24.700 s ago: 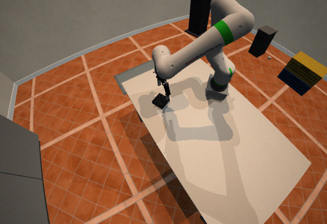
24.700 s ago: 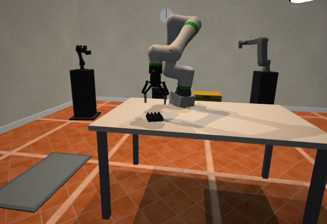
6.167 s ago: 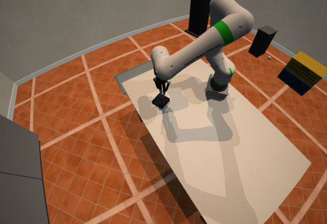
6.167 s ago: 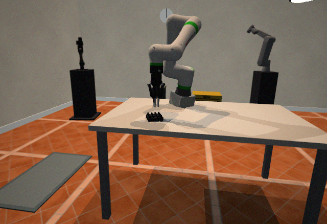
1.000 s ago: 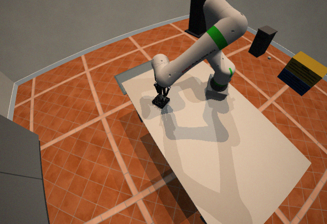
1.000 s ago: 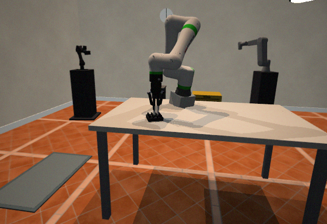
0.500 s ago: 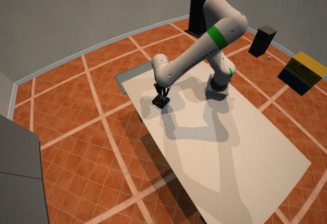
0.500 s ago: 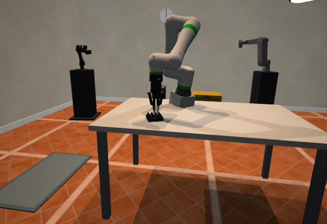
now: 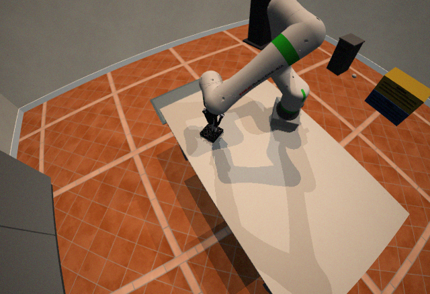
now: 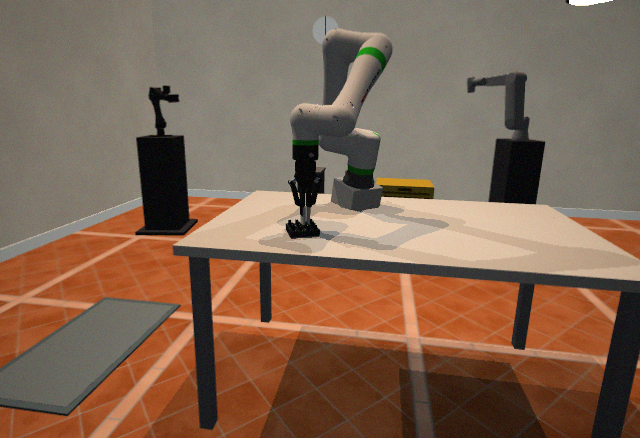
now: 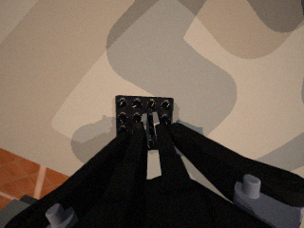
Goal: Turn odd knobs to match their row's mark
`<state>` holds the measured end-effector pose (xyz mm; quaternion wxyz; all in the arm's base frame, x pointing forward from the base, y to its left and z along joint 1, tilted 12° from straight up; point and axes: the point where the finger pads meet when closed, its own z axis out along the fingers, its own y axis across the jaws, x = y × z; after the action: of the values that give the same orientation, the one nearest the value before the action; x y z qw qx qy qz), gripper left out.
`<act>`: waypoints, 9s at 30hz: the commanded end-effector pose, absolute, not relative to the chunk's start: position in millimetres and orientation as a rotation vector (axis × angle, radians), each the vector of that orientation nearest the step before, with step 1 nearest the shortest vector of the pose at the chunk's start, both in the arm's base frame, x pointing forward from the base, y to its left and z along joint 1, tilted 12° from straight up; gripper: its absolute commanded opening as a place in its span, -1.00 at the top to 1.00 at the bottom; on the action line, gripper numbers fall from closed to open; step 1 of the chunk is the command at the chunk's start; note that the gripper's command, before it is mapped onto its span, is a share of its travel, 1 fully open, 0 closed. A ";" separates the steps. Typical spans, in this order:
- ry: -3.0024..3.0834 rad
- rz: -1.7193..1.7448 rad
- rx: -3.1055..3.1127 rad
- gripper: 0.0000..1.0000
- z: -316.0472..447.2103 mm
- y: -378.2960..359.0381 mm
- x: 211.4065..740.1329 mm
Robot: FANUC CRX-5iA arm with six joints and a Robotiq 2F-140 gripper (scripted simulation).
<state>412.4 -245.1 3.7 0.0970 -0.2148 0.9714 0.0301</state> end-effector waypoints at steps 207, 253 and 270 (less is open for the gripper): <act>1.898 -0.105 -2.257 0.77 53.9 -282.1 382.5; 1.898 -0.105 -2.257 0.77 47.0 -281.5 383.7; 1.898 -0.105 -2.257 0.77 28.5 -279.7 387.0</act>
<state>386.2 -279.9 32.2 0.0953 -0.7615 0.6402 -0.0351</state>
